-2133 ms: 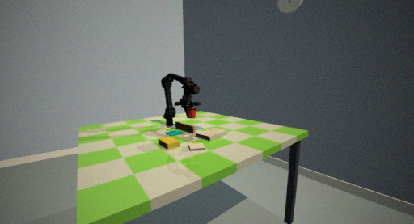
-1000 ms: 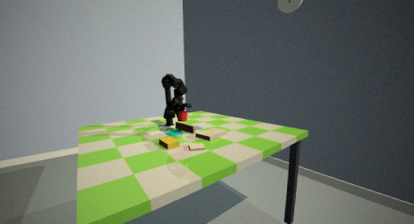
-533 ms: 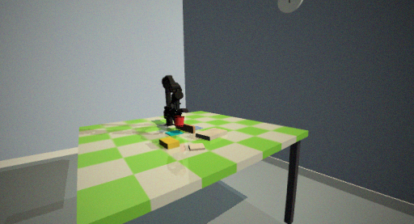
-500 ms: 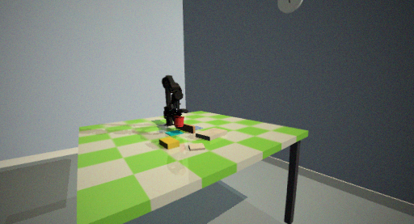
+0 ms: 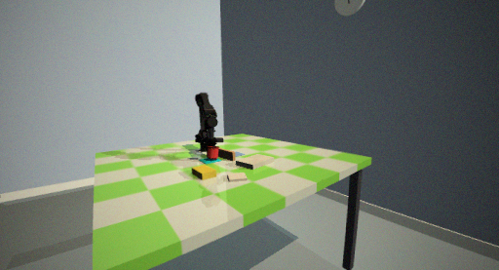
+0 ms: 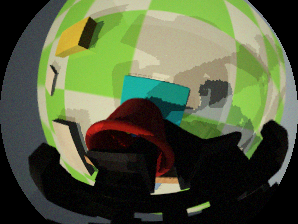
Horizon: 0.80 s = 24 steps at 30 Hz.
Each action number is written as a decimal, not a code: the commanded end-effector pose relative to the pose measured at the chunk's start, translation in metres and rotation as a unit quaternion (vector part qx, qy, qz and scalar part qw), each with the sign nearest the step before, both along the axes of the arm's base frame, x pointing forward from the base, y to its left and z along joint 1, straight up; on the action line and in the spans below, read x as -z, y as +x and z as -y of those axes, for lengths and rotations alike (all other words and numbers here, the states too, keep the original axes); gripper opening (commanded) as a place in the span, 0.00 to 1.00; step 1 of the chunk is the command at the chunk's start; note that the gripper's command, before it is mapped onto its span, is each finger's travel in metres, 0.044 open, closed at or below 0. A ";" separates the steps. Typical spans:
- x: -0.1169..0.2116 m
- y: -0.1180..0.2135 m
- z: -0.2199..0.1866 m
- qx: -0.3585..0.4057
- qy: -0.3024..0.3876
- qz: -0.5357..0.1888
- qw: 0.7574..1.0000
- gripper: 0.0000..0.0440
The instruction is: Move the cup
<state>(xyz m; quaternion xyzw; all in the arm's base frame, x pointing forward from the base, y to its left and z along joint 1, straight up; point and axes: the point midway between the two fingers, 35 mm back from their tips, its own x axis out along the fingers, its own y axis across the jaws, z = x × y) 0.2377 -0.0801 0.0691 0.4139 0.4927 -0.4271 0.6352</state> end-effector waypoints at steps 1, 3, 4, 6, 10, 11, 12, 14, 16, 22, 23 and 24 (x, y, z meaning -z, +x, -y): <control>0.005 -0.004 0.003 0.008 -0.001 0.000 1.000 0.16; 0.003 -0.002 0.005 0.013 -0.003 0.013 1.000 0.27; 0.002 -0.001 0.006 0.015 -0.002 0.019 1.000 0.33; -0.001 0.001 0.007 0.019 -0.002 0.030 0.999 0.35; -0.005 -0.002 0.006 0.019 0.002 0.041 0.999 0.37; -0.006 -0.003 0.006 0.019 0.002 0.044 0.999 0.38; -0.007 -0.004 0.006 0.019 0.003 0.047 0.999 0.39; -0.009 -0.005 0.006 0.019 0.003 0.052 0.998 0.40; -0.011 -0.006 0.006 0.020 0.004 0.058 0.998 0.42; -0.019 -0.010 0.006 0.023 0.004 0.076 0.997 0.51; -0.021 -0.011 0.006 0.024 0.004 0.079 0.997 0.53; -0.023 -0.011 0.006 0.025 0.004 0.083 0.996 0.54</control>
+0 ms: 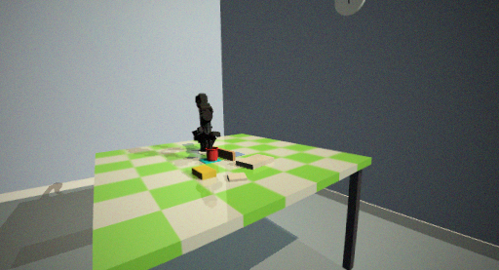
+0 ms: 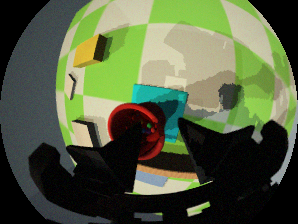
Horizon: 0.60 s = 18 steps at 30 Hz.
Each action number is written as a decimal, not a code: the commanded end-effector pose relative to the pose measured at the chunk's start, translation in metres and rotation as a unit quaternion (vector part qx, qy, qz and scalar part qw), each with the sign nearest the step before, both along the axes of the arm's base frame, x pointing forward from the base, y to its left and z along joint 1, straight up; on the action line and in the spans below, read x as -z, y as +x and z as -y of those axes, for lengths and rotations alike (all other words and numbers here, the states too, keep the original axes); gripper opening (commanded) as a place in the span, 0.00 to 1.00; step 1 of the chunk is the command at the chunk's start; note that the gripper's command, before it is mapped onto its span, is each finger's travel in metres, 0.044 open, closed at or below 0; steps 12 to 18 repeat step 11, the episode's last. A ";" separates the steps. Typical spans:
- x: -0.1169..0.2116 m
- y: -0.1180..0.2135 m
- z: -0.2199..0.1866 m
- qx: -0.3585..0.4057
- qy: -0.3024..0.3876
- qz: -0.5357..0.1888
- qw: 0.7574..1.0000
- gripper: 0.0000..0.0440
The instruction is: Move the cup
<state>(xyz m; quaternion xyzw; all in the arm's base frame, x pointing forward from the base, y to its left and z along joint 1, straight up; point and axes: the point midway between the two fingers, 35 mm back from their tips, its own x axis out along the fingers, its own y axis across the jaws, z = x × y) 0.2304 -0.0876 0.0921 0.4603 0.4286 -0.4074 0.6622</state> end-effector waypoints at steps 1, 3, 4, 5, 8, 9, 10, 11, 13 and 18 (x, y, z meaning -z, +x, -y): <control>-0.002 -0.005 -0.001 0.000 0.003 0.004 1.000 0.56; -0.006 -0.006 0.000 0.003 0.002 0.011 1.000 0.58; -0.008 -0.006 0.000 0.004 0.002 0.014 1.000 0.60; -0.011 -0.007 0.001 0.005 0.001 0.018 1.000 0.61; -0.019 -0.008 0.002 0.009 -0.001 0.029 1.000 0.64; -0.022 -0.008 0.003 0.010 -0.003 0.034 0.999 0.65; -0.026 -0.008 0.004 0.010 -0.004 0.038 0.999 0.66; -0.029 -0.008 0.004 0.011 -0.006 0.043 0.999 0.68; -0.029 -0.008 0.004 0.011 -0.006 0.043 0.999 0.68; -0.029 -0.008 0.004 0.011 -0.006 0.043 0.999 0.68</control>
